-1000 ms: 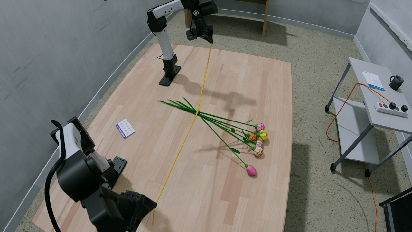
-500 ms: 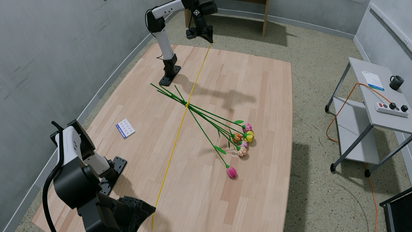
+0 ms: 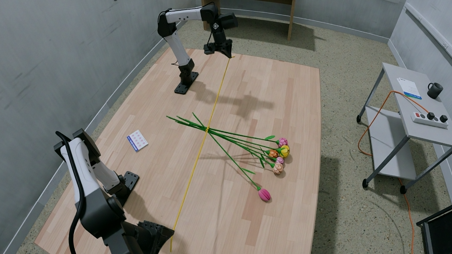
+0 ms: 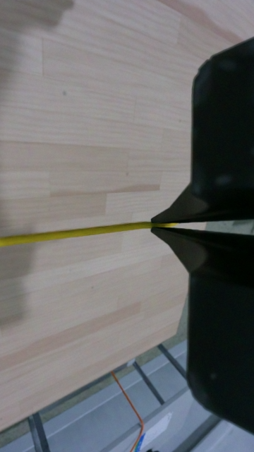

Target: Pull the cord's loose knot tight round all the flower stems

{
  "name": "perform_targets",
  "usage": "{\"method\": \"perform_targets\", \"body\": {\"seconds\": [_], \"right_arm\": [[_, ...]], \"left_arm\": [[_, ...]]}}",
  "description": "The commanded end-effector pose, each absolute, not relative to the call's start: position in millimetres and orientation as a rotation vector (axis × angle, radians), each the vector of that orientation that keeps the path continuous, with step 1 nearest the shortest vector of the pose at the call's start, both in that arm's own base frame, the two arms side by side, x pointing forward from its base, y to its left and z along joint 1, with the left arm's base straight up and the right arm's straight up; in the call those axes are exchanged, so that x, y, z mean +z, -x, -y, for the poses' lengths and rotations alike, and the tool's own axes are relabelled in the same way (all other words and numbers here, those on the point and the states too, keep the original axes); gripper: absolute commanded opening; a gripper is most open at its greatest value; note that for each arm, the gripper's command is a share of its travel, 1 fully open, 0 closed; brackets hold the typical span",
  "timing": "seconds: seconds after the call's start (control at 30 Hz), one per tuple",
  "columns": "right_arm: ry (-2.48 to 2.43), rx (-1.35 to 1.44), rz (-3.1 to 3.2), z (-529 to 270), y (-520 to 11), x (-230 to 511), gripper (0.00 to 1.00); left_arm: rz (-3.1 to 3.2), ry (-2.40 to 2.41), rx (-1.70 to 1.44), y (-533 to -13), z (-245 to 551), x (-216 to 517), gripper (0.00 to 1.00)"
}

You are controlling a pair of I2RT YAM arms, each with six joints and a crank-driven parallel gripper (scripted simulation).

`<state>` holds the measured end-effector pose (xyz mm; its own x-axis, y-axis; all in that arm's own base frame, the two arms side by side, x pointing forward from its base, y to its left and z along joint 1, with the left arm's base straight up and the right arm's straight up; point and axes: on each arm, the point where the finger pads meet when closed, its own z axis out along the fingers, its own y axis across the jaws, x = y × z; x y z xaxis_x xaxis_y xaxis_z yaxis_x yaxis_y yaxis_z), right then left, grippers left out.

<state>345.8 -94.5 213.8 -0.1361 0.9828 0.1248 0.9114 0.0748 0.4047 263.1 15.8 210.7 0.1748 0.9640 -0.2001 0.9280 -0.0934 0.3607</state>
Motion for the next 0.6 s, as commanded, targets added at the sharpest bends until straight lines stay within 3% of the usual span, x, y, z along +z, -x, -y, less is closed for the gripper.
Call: {"method": "perform_targets", "body": {"seconds": [0.0,0.57], "right_arm": [[-1.835,0.567,-2.074,108,-357,200,0.00],[-1.866,0.553,-2.097,109,-355,63,0.00]], "left_arm": [[-1.754,-2.023,0.254,-278,-22,200,0.00],[-1.774,-2.036,0.218,-278,-22,64,0.00]]}}
